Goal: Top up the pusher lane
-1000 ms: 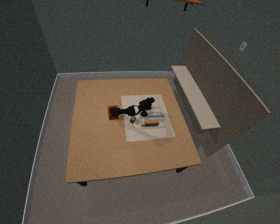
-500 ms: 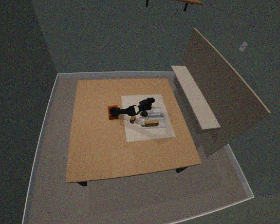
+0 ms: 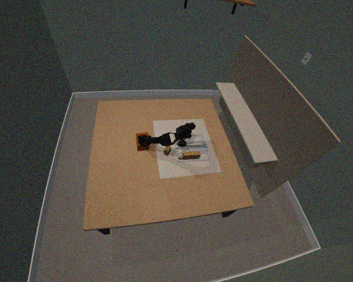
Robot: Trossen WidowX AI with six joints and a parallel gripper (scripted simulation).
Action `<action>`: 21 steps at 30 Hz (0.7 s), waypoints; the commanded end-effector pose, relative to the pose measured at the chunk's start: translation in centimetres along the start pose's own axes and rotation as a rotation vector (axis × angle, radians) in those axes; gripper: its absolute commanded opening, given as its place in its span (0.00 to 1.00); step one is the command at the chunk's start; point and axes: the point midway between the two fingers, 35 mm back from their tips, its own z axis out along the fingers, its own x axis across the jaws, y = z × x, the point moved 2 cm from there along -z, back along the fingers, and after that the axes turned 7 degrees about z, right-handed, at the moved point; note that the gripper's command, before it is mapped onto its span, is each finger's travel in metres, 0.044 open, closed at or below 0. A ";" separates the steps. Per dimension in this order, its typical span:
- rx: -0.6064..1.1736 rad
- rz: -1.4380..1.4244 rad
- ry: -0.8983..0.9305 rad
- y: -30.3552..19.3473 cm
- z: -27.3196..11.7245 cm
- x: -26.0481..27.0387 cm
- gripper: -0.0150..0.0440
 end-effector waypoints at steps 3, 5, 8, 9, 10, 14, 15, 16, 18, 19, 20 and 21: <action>-0.026 0.016 0.000 1.0 -0.3 -0.1 0.25; -0.026 0.016 0.000 1.0 -0.3 -0.1 0.25; -0.026 0.016 0.000 1.0 -0.3 -0.1 0.25; -0.026 0.016 0.000 1.0 -0.2 -0.1 0.25; -0.026 0.016 0.000 1.0 -0.2 -0.1 0.25; -0.026 0.016 0.000 1.0 -0.1 0.0 0.25; -0.026 0.016 0.000 1.0 -0.1 0.0 0.25; -0.026 0.016 0.000 1.0 0.0 0.0 0.25; -0.026 0.016 0.000 1.0 0.0 0.0 0.25; -0.026 0.016 0.000 1.0 0.0 0.0 0.25; -0.026 0.016 0.000 1.0 0.1 0.0 0.25; -0.026 0.016 0.000 1.0 0.1 0.0 0.25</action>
